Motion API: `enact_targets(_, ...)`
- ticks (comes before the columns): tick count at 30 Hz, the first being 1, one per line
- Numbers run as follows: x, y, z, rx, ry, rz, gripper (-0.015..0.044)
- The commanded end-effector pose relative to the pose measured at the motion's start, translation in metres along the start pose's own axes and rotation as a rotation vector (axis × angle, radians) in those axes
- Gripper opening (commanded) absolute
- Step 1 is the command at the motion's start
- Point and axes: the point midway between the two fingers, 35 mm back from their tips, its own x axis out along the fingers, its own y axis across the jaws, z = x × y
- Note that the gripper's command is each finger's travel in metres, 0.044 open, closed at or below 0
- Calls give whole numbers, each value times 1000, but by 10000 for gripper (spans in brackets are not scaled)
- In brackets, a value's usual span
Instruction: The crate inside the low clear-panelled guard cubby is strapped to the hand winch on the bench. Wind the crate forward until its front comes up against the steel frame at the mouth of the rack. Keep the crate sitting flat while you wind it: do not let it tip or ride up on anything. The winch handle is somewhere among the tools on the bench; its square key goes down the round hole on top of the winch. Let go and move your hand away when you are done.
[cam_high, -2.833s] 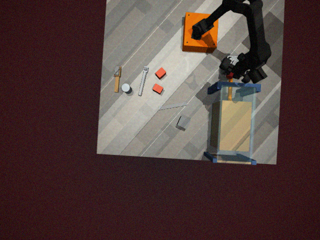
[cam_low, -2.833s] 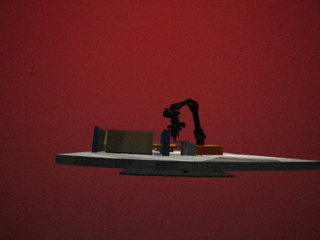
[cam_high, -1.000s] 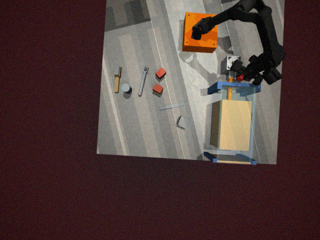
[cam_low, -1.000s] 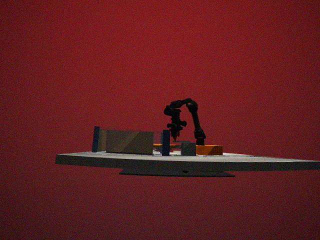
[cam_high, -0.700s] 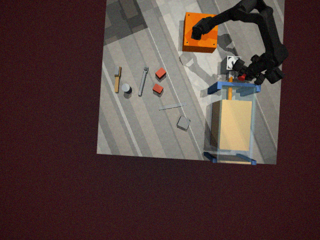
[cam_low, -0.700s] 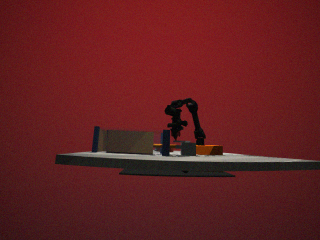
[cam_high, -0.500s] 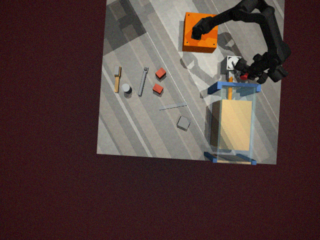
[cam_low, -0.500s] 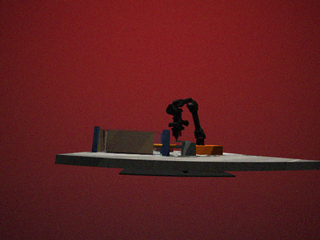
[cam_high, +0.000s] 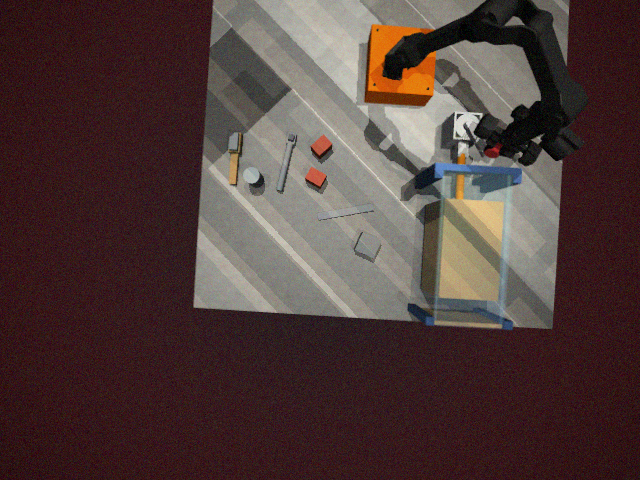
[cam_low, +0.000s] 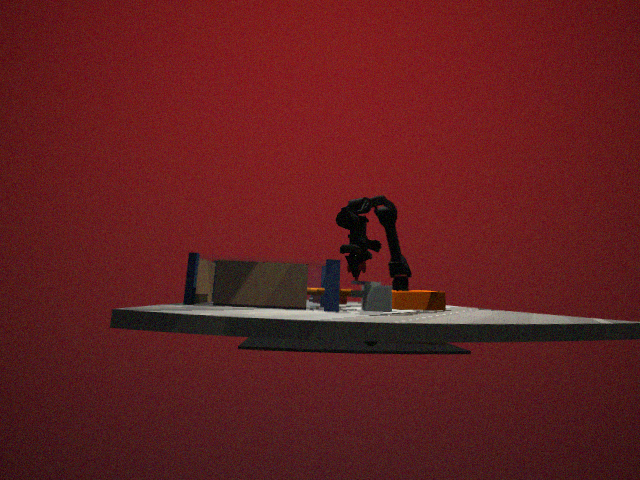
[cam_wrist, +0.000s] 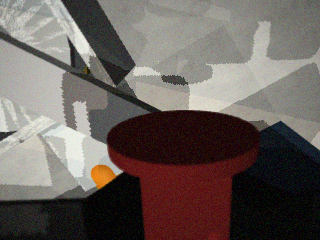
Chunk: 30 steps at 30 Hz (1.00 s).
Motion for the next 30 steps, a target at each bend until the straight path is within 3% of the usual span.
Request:
enact_targets(1, -2, -8, 25, -27, -37, -15, 0)
enact_targets(30, -4, -10, 62, -26, -40, -15, 0)
